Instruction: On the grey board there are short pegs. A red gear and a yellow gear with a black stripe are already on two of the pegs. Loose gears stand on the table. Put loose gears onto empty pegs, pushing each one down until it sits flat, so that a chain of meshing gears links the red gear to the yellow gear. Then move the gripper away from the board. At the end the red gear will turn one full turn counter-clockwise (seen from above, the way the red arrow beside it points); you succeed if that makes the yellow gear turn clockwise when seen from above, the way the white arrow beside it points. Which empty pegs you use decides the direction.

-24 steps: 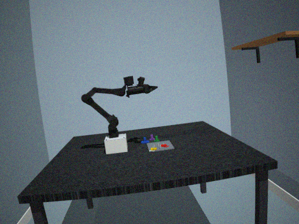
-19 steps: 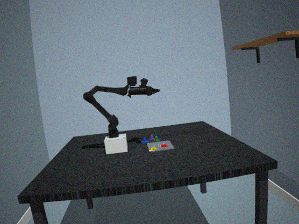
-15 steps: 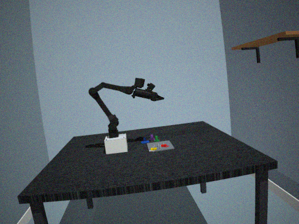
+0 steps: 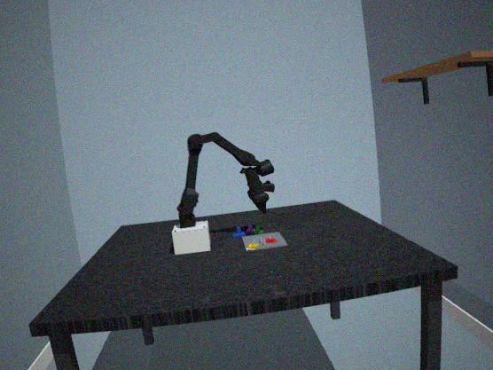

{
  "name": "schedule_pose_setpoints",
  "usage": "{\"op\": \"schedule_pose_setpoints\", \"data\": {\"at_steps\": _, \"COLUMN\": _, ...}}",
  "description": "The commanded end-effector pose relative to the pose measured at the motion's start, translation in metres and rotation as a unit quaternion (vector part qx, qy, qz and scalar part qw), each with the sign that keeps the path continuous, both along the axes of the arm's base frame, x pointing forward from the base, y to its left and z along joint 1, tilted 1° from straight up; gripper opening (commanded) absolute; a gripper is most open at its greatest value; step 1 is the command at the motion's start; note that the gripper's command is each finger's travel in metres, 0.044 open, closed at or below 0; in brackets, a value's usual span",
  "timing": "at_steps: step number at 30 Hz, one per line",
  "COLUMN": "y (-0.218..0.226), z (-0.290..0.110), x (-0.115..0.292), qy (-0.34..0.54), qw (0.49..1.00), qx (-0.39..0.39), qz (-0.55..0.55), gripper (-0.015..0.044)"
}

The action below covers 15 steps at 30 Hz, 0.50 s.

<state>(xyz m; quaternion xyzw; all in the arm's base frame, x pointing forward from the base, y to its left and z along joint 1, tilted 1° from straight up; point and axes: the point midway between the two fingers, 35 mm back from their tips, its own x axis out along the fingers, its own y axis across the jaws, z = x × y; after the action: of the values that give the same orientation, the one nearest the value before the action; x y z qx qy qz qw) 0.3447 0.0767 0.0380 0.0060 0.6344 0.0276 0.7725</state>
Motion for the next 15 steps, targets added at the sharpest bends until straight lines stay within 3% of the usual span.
{"op": "schedule_pose_setpoints", "data": {"at_steps": 1, "y": 0.005, "z": -0.026, "x": -0.018, "qy": 0.087, "qw": 0.996, "qx": -0.016, "qz": 0.001, "gripper": 0.0440}}
{"op": "schedule_pose_setpoints", "data": {"at_steps": 15, "y": 0.004, "z": -0.045, "x": -0.022, "qy": 0.092, "qw": 0.996, "qx": -0.018, "qz": 0.001, "gripper": 0.0440}}
